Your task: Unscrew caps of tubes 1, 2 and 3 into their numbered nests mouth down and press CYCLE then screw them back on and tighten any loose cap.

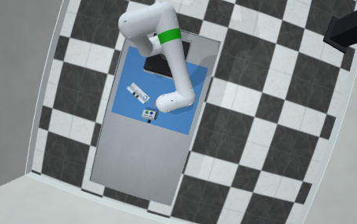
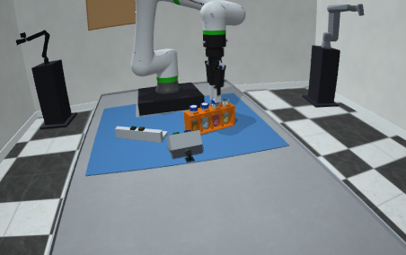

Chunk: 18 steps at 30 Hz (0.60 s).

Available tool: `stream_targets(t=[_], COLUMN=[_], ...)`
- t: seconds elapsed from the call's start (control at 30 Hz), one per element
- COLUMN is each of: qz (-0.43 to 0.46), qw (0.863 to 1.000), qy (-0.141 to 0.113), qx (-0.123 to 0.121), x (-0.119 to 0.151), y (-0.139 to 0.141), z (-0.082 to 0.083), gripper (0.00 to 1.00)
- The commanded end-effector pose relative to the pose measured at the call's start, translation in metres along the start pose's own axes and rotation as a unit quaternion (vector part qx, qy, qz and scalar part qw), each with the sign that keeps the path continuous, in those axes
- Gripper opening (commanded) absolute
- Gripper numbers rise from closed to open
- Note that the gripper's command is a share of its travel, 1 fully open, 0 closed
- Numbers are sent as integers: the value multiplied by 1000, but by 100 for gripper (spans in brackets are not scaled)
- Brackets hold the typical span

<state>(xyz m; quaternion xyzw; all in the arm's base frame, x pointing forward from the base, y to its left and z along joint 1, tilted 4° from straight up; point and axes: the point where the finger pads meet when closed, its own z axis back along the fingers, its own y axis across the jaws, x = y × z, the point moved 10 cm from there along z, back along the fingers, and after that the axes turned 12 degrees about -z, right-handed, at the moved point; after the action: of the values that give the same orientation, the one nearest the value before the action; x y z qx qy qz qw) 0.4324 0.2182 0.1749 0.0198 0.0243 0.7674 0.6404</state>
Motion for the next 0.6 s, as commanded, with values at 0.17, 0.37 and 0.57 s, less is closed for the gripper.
stream_targets(t=[0.17,0.37,0.57], qz=[0,125,207], qw=[1000,992,978], qy=[0,0,0], qx=[0,0,0], x=[0,-25,-41], y=[0,2,3], z=[23,29,29], gripper=[0,0,0])
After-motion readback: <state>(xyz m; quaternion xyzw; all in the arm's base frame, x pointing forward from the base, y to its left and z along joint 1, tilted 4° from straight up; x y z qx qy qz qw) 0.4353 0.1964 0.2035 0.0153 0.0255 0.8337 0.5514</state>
